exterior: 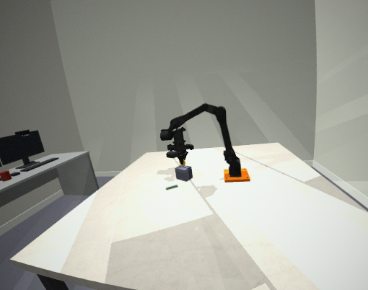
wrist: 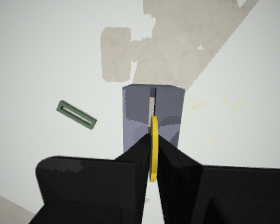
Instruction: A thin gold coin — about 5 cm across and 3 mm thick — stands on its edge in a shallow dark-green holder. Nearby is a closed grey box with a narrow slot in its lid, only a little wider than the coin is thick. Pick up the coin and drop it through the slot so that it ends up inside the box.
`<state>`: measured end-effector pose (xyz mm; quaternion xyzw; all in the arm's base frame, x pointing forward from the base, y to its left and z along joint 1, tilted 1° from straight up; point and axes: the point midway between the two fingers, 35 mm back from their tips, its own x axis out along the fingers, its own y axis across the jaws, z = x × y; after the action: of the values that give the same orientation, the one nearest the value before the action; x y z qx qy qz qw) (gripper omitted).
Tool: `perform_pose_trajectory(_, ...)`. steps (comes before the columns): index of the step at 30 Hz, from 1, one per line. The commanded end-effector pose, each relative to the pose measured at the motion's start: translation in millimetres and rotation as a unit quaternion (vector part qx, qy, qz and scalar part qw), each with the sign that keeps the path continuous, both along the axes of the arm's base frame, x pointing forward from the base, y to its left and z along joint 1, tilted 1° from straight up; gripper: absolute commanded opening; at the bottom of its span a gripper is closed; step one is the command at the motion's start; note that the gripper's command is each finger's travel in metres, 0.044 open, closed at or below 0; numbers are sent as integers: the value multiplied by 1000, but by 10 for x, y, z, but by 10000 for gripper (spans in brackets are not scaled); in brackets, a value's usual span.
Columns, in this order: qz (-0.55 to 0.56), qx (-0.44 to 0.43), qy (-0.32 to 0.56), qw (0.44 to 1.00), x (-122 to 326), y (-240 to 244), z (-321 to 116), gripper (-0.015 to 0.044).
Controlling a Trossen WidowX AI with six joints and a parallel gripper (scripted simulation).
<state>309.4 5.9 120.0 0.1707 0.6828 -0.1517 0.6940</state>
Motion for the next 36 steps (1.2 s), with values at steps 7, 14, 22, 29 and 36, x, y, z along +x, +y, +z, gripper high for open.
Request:
perform_pose_trajectory(7,3,0,0,1000,2,2,-56,0)
perform_pose_trajectory(14,2,0,0,1000,2,2,-91,0)
perform_pose_trajectory(22,0,0,0,1000,3,2,-72,161)
perform_pose_trajectory(29,0,0,0,1000,3,2,-72,161)
perform_pose_trajectory(36,0,0,0,1000,0,-2,83,318)
